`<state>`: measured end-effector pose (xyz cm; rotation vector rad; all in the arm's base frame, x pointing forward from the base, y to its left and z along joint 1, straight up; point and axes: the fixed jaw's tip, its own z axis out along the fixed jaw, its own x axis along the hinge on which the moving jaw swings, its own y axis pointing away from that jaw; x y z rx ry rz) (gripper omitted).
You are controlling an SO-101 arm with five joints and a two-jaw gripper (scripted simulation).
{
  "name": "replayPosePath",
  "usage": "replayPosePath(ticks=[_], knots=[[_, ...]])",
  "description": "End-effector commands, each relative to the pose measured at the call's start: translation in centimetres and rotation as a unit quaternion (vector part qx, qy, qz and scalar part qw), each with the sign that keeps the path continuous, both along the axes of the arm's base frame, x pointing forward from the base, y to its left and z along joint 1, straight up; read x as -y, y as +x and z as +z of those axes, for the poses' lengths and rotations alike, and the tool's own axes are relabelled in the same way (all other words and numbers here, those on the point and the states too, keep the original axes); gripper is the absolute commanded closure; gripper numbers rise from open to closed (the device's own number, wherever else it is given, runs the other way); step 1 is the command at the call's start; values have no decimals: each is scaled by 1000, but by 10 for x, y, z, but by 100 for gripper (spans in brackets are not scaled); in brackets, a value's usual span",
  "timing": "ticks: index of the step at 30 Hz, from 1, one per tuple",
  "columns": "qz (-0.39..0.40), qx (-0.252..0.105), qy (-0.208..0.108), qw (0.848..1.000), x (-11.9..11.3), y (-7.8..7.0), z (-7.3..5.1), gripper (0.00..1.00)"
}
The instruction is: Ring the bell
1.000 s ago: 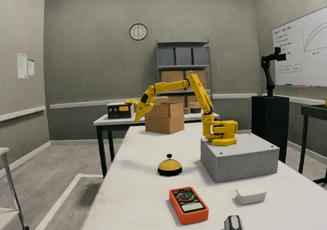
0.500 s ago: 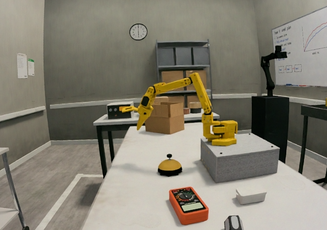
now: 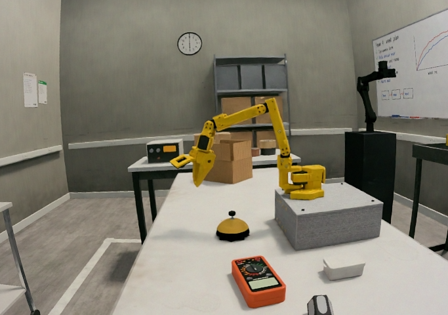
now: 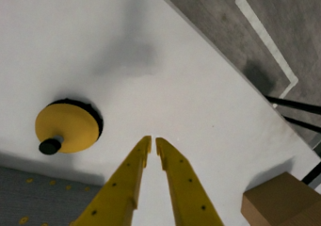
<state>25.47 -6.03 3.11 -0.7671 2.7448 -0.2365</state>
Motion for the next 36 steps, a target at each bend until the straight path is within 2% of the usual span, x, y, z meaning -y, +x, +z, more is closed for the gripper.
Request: replayPosePath(ticks=[1,8,11,25,27,36], knots=[[72,-18,-10,997,-15,-9,0,100],[182,-55,-24,982,-33,-24,-6,100],[196,-60,-26,978,-36,-26,-6,100],[369,-112,-41,922,-59,-54,-13,100],[369,-112,-41,922,-59,-54,-13,100],[444,-133,-46,885,-68,-68,-16,100]])
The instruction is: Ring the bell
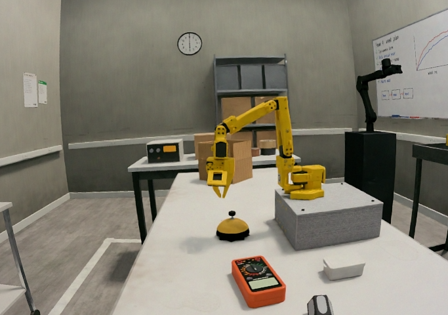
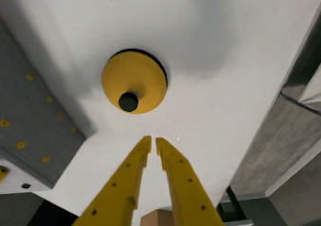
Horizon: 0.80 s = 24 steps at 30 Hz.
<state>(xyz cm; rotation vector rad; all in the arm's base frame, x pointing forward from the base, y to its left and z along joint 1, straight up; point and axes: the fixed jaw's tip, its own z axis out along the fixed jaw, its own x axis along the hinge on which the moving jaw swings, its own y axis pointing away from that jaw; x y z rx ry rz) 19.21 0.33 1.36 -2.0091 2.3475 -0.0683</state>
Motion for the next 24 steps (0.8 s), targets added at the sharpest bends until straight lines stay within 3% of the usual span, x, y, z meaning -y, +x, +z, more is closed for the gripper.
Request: replayPosePath(ticks=[1,24], knots=[[39,-8,-1,999,-5,-7,1,100],[118,-31,-4,992,-12,-20,-1,100]])
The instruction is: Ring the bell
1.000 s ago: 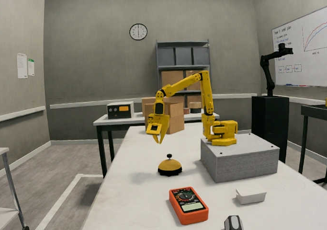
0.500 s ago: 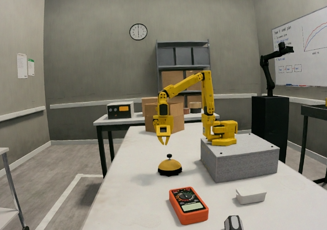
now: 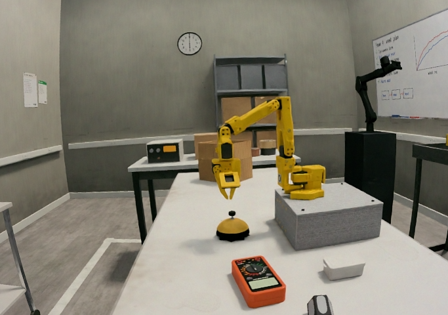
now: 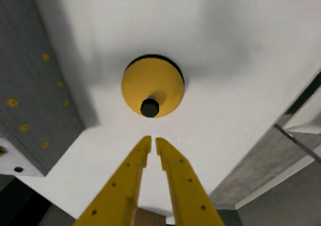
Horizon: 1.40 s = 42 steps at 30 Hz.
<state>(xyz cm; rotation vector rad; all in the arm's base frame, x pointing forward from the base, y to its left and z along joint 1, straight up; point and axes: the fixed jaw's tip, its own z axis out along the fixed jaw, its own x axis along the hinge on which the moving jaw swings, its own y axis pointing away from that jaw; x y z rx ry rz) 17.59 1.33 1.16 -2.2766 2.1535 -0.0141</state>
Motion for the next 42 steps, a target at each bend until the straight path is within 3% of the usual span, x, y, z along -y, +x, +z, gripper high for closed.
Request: replayPosePath(ticks=[1,42], knots=[[13,-4,0,1000,-2,-4,1,100],[29,-11,0,1000,-4,-9,1,100]])
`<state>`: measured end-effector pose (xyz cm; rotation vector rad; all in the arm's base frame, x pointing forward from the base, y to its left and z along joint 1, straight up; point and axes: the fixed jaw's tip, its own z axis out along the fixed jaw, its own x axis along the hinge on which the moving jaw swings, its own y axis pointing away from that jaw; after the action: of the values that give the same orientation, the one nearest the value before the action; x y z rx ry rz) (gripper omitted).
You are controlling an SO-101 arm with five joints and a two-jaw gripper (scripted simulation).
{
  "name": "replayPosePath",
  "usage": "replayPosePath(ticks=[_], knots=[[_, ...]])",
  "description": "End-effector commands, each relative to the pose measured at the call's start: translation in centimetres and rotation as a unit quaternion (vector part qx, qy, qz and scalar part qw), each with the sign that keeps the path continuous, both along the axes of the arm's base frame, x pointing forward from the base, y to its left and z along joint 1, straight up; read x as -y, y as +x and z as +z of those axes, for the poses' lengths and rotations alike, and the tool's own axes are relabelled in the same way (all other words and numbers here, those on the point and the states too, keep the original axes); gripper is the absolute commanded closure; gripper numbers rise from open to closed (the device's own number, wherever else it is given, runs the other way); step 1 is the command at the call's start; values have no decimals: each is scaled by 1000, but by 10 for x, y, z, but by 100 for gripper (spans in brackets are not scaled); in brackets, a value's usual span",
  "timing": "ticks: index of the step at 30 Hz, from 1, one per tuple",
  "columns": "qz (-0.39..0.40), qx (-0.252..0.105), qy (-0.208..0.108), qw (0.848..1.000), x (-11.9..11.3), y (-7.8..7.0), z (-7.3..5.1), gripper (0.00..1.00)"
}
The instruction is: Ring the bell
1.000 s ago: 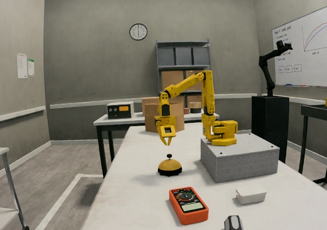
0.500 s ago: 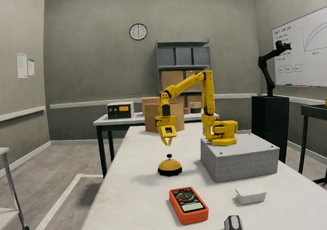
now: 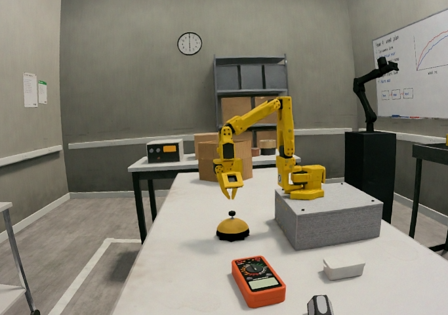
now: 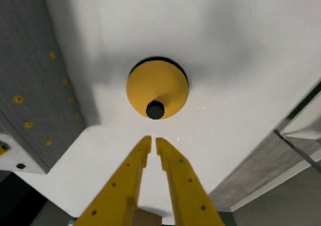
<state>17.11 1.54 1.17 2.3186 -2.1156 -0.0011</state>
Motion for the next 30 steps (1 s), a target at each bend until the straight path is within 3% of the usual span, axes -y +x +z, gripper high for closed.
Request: replayPosePath(ticks=[1,10,23,30], knots=[[11,-4,0,1000,-2,-4,1,100],[11,-4,0,1000,-2,-3,-5,100],[11,-4,0,1000,-2,-4,-24,100],[11,-4,0,1000,-2,-4,-26,100]])
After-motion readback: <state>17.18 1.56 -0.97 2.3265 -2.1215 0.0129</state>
